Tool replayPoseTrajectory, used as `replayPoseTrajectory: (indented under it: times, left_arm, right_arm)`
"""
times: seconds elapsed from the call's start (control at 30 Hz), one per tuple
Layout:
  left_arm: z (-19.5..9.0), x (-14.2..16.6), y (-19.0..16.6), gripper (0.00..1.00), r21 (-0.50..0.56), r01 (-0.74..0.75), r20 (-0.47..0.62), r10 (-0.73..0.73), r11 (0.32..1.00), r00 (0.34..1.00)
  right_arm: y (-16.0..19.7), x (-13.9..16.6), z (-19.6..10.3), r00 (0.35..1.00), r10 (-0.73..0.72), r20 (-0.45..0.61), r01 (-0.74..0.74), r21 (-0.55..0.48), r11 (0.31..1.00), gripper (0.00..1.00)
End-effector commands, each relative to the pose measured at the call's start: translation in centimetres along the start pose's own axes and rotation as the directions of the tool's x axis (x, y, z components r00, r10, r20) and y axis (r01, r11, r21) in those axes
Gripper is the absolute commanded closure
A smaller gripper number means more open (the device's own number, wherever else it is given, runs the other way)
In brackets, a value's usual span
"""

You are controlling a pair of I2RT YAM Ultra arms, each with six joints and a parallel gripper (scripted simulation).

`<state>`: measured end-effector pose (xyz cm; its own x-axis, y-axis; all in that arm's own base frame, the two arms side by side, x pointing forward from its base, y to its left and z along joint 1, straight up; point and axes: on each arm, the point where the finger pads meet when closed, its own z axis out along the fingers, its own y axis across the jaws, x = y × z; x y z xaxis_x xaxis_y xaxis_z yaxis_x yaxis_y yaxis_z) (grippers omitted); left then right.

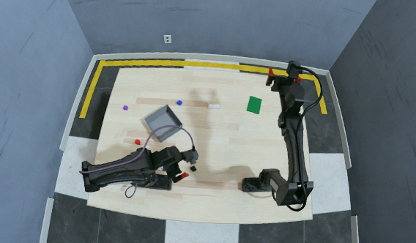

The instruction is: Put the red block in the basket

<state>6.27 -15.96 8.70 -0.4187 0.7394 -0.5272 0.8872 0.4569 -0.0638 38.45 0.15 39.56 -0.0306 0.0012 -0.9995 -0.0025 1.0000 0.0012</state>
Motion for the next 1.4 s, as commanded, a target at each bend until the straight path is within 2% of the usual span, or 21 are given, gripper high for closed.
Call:
replayPoseTrajectory:
  times: [0.0,0.23,0.3,0.5,0.63,0.8,0.87,1.2,1.27,1.37]
  left_arm:
    - [-0.3,-1.0,0.7,0.00,-0.025,0.039,0.050,-0.037,0.999,0.998]
    - [-0.6,-1.0,5.2,0.00,-0.154,0.241,0.078,-0.232,0.958,0.970]
    - [-0.6,-1.0,5.2,0.00,-0.154,0.241,0.078,-0.232,0.958,0.970]
    - [-1.6,0.2,9.9,0.00,-0.278,0.465,0.134,-0.445,0.841,0.885]
    - [-2.7,1.5,12.6,0.00,-0.346,0.588,0.192,-0.558,0.731,0.807]
    - [-4.3,3.7,15.7,0.00,-0.413,0.717,0.279,-0.672,0.561,0.686]
    - [-4.3,3.7,15.7,0.00,-0.413,0.717,0.279,-0.672,0.561,0.686]
    - [-8.8,9.9,19.8,0.00,-0.475,0.871,0.487,-0.788,0.124,0.378]
    - [-9.4,10.8,20.1,0.00,-0.474,0.878,0.514,-0.790,0.062,0.334]
    - [-10.0,11.7,20.3,0.00,-0.472,0.881,0.539,-0.790,0.005,0.293]
  right_arm:
    - [0.0,-0.6,-0.2,1.000,-0.001,0.015,0.001,0.001,1.000,0.00]
    - [0.0,-0.6,-0.2,1.000,-0.001,0.015,0.001,0.001,1.000,0.00]
    - [0.0,-0.6,-0.2,1.000,-0.001,0.015,0.001,0.001,1.000,0.00]
    - [0.0,-0.6,-0.2,1.000,-0.001,0.015,0.001,0.001,1.000,0.00]
    - [0.0,-0.6,-0.2,1.000,-0.001,0.015,0.001,0.001,1.000,0.00]
    - [0.0,-0.6,-0.2,1.000,-0.001,0.015,0.001,0.001,1.000,0.00]
    - [0.0,-0.6,-0.2,1.000,-0.001,0.015,0.001,0.001,1.000,0.00]
    - [0.0,-0.6,-0.2,1.000,-0.001,0.015,0.001,0.001,1.000,0.00]
    - [0.0,-0.6,-0.2,1.000,-0.001,0.015,0.001,0.001,1.000,0.00]
    - [0.0,-0.6,-0.2,1.000,-0.001,0.015,0.001,0.001,1.000,0.00]
